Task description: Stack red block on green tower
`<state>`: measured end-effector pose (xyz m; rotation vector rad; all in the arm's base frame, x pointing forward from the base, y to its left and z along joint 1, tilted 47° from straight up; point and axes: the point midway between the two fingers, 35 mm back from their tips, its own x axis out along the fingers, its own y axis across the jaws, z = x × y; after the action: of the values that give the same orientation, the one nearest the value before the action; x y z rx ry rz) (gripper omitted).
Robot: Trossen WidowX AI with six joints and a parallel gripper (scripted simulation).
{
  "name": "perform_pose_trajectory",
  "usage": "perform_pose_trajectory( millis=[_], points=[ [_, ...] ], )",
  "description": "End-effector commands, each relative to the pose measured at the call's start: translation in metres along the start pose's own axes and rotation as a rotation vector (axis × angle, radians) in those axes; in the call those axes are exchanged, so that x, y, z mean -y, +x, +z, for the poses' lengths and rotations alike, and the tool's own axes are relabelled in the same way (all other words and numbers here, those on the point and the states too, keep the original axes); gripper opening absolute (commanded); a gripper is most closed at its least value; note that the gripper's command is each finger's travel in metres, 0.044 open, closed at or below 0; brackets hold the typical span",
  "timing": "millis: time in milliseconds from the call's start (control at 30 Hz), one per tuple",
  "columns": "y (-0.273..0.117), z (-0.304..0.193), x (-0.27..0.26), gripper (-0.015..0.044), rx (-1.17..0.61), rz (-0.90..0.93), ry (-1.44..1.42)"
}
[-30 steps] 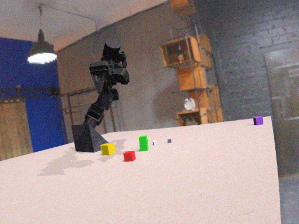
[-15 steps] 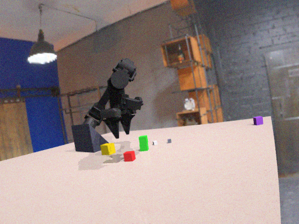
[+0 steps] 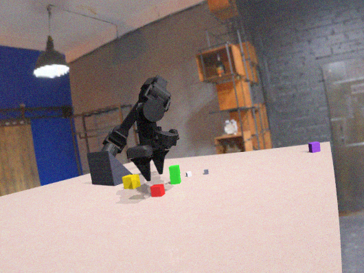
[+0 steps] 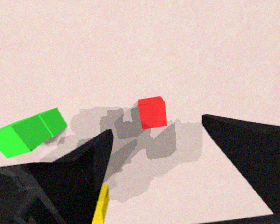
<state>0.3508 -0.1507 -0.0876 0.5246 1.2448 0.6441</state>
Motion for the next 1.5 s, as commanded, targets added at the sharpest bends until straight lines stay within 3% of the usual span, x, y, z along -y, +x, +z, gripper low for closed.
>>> perform_pose_trajectory(
  millis=[0, 1100, 1467],
  points=[
    [0.009, 0.0, -0.001, 0.044, 0.003, 0.004, 0.006],
    [0.049, 0.0, -0.001, 0.044, 0.004, 0.005, 0.006],
    [0.049, 0.0, -0.001, 0.0151, 0.004, 0.005, 0.006]
  ],
)
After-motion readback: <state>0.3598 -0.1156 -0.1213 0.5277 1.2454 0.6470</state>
